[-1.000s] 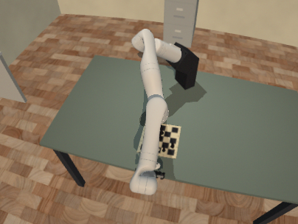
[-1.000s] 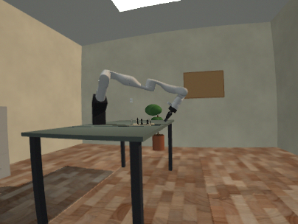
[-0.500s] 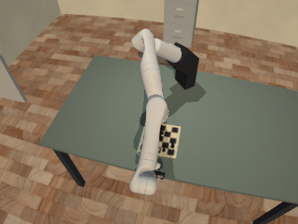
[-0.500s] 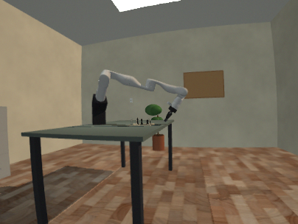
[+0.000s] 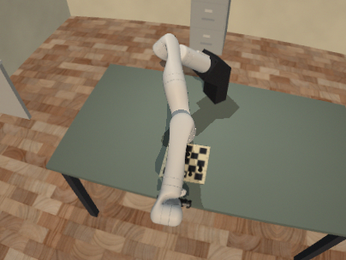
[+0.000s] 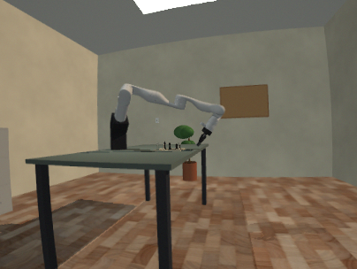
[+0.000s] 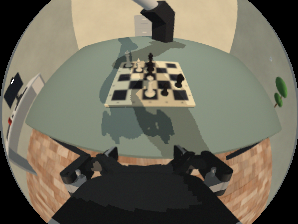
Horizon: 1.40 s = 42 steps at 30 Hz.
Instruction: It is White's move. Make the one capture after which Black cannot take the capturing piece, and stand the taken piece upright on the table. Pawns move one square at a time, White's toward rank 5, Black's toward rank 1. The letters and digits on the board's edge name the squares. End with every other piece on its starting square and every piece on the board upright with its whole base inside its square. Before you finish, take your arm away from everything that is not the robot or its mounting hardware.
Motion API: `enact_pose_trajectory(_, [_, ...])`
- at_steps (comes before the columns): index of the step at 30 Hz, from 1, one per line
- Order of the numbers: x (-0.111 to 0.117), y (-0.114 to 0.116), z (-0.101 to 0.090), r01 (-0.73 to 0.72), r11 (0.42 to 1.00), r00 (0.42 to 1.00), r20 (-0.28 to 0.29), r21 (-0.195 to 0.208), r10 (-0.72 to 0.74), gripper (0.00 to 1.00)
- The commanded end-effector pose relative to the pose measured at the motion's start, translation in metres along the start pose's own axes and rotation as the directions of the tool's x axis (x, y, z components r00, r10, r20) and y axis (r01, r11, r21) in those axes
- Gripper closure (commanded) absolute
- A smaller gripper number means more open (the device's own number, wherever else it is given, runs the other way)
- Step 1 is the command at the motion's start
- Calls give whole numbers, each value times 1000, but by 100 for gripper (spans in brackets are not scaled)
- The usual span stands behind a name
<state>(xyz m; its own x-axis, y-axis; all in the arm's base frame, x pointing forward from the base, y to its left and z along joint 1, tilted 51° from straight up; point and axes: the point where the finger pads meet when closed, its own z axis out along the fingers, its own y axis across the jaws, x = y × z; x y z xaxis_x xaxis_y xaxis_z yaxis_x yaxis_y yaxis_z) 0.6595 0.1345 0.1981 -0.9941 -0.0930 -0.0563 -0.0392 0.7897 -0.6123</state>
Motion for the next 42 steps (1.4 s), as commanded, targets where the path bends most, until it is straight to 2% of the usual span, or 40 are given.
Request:
enact_pose_trajectory(1, [0, 0, -1, 0, 1000, 1000, 2, -1, 0, 0])
enact_pose_trajectory(10, [1, 0, -2, 0, 1000, 1000, 2, -1, 0, 0])
enact_pose_trajectory(14, [5, 0, -10, 0, 1000, 1000, 1, -1, 0, 0])
enact_pose_trajectory(18, [16, 0, -26, 0, 1000, 1000, 1, -1, 0, 0])
enact_pose_trajectory(25, [43, 0, -66, 0, 1000, 1000, 1, -1, 0, 0])
enact_pose_trajectory(32, [49, 0, -76, 0, 1000, 1000, 1, -1, 0, 0])
enact_pose_trajectory(42, [49, 1, -72, -10, 1000, 1000, 1, -3, 10, 0])
